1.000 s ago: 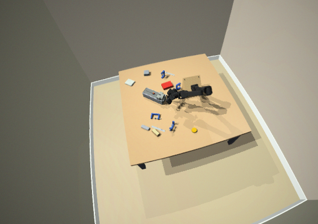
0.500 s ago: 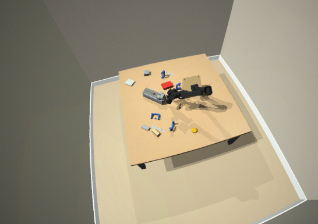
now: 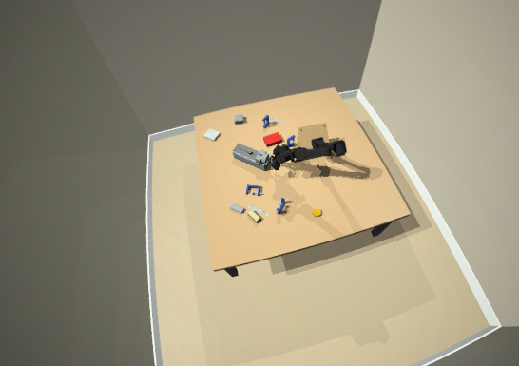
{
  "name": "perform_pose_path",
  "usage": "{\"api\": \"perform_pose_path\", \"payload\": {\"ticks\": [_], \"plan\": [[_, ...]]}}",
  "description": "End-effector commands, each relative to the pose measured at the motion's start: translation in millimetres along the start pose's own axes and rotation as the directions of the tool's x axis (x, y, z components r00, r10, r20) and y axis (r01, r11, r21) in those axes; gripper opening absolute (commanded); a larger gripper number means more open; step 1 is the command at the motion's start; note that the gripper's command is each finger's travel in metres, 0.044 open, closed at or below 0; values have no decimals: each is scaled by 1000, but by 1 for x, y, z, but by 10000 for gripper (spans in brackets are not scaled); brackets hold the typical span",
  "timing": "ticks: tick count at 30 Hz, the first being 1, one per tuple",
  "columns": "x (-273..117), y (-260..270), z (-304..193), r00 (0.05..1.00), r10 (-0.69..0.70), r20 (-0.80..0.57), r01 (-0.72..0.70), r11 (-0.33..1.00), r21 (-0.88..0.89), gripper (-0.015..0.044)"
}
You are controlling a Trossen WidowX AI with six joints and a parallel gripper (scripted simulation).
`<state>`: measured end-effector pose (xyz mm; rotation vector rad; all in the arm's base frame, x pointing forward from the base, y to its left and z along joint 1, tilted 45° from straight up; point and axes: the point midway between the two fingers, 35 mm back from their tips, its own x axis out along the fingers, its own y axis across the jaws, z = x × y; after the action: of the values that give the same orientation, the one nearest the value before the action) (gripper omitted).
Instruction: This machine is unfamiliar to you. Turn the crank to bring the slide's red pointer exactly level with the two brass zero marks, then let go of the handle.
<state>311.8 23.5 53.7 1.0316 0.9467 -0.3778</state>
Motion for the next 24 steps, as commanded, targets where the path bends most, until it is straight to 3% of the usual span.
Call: {"api": "perform_pose_path", "payload": {"ticks": [1, 24], "plan": [[5, -7, -4, 1000, -20, -12, 21, 1000, 5, 0], [7, -8, -6, 1000, -20, -12, 21, 1000, 5, 0]]}}
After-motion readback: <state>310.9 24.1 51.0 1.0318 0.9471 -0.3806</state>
